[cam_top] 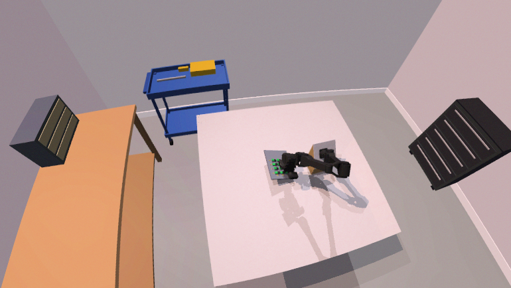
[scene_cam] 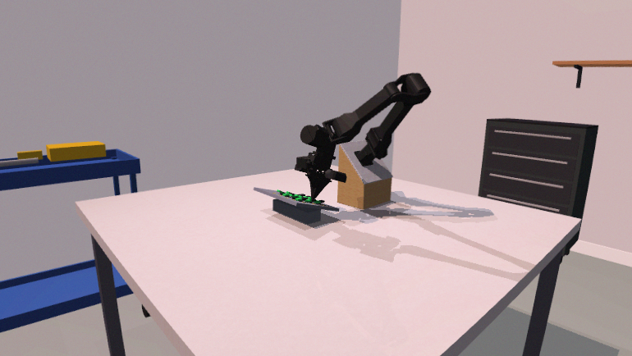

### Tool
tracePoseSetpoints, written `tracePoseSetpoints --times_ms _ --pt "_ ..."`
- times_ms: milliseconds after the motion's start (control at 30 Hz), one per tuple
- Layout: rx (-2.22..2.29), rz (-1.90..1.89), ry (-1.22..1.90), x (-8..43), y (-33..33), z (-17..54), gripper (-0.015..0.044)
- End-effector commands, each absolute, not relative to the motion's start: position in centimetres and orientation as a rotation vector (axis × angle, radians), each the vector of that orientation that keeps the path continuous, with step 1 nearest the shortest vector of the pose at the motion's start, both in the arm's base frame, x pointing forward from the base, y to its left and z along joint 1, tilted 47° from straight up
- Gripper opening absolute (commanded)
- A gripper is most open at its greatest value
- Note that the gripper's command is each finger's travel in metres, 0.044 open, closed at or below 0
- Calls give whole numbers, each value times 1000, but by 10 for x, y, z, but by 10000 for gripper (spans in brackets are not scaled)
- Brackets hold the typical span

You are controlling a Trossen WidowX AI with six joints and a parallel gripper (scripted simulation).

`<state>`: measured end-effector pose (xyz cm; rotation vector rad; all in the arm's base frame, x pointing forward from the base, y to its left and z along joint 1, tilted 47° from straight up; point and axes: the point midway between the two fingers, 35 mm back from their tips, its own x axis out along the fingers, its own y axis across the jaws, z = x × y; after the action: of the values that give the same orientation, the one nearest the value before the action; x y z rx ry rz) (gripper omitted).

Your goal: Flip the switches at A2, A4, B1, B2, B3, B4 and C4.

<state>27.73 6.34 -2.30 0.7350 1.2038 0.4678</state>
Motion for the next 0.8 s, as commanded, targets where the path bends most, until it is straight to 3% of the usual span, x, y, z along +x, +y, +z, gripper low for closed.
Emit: tracePoseSetpoints --times_ms 0,767 --pt "738 461 1208 277 63 -25 0" --pt "738 461 1208 278 65 -27 0"
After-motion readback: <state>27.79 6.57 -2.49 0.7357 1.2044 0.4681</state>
